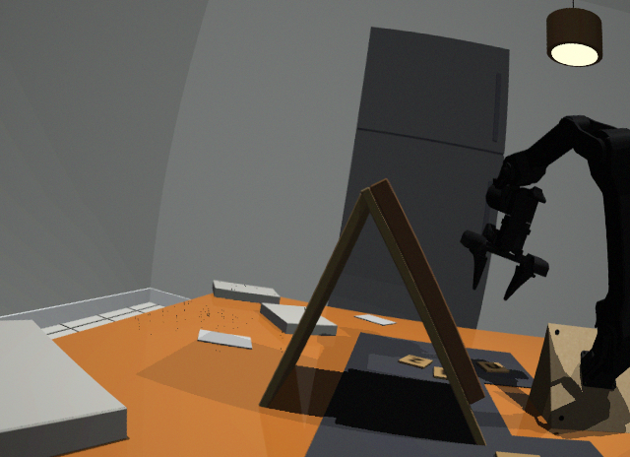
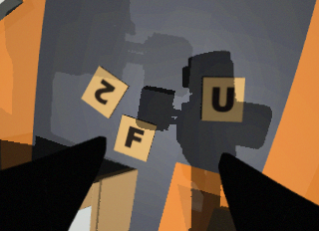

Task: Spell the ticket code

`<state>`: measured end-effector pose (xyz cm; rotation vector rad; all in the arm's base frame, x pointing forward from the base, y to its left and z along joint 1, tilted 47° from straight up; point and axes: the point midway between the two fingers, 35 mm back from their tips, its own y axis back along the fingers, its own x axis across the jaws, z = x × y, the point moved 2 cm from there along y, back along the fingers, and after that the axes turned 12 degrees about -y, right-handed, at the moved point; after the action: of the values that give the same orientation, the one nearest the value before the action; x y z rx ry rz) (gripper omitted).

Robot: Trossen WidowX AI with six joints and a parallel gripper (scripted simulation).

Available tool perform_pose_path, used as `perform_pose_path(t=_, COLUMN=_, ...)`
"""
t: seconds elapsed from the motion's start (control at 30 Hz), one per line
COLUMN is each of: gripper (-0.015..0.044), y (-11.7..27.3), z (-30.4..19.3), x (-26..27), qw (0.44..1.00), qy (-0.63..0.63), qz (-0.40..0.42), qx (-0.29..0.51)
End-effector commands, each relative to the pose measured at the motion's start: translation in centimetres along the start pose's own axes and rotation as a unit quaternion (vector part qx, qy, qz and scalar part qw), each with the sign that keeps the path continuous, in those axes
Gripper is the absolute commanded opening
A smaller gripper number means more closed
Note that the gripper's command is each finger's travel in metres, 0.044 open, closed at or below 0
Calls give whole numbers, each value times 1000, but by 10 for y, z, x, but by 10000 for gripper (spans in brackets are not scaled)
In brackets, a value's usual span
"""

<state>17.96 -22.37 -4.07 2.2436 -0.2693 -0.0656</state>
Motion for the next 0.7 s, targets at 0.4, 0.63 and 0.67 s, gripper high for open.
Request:
perform_pose_path(t=0.4, gripper=340, y=-96, z=34, x=-55, qw=991, qy=76, qz=-96, qx=55)
perform_pose_path(t=0.63, gripper=340, y=-123, z=32, x=-61, qw=991, qy=76, qz=-96, qx=55)
perform_pose_path(t=0.67, gripper=340, y=-127, z=31, x=-62, qw=991, qy=76, qz=-96, qx=55)
